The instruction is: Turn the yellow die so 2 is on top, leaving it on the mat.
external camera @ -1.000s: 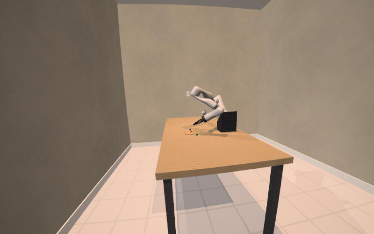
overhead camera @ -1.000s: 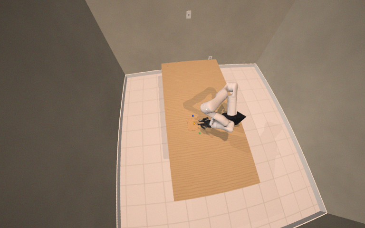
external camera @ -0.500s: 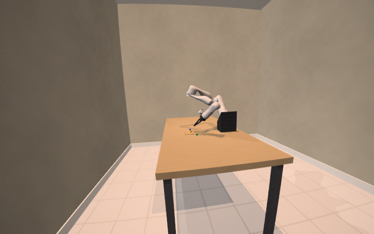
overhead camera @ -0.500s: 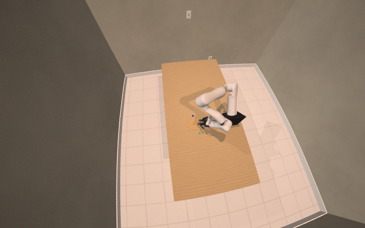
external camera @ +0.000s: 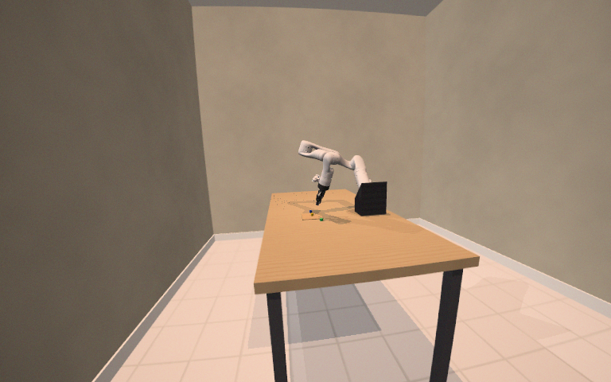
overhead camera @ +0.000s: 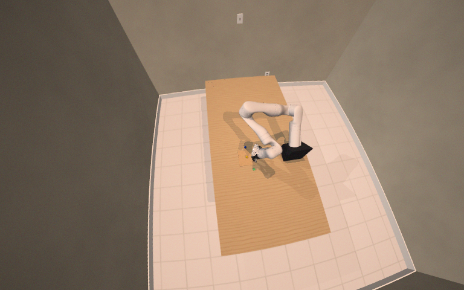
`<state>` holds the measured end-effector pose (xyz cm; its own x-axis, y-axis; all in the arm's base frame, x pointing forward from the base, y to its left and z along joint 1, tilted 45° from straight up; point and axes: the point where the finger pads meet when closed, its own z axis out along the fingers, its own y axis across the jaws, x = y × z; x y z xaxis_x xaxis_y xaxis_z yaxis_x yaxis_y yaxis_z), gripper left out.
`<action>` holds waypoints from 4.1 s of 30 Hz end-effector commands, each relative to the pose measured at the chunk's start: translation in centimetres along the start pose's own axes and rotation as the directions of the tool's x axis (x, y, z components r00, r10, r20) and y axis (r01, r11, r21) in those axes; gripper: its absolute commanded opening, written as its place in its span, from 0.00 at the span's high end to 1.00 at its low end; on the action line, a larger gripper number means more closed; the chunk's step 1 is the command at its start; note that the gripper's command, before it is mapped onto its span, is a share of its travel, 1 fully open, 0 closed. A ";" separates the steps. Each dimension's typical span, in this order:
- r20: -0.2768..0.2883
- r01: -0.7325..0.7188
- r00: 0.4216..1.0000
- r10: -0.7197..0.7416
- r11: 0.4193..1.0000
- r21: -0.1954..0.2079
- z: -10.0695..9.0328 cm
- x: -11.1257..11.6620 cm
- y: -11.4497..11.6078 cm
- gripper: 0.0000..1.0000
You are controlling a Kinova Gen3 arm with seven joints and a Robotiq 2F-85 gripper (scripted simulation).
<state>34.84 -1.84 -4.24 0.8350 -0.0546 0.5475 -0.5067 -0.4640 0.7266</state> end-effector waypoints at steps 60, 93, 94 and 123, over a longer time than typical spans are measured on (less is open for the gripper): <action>0.361 -0.050 0.932 -0.017 0.983 0.175 -5.6 8.3 0.9 0.00; 0.361 -0.050 0.932 -0.017 0.983 0.175 -6.9 8.8 1.1 0.00; 0.361 -0.050 0.932 -0.017 0.983 0.175 -6.9 8.8 1.1 0.00; 0.361 -0.050 0.932 -0.017 0.983 0.175 -6.9 8.8 1.1 0.00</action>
<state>40.24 3.01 3.99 0.8614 -0.3647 0.3535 -0.5079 -0.6073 0.6110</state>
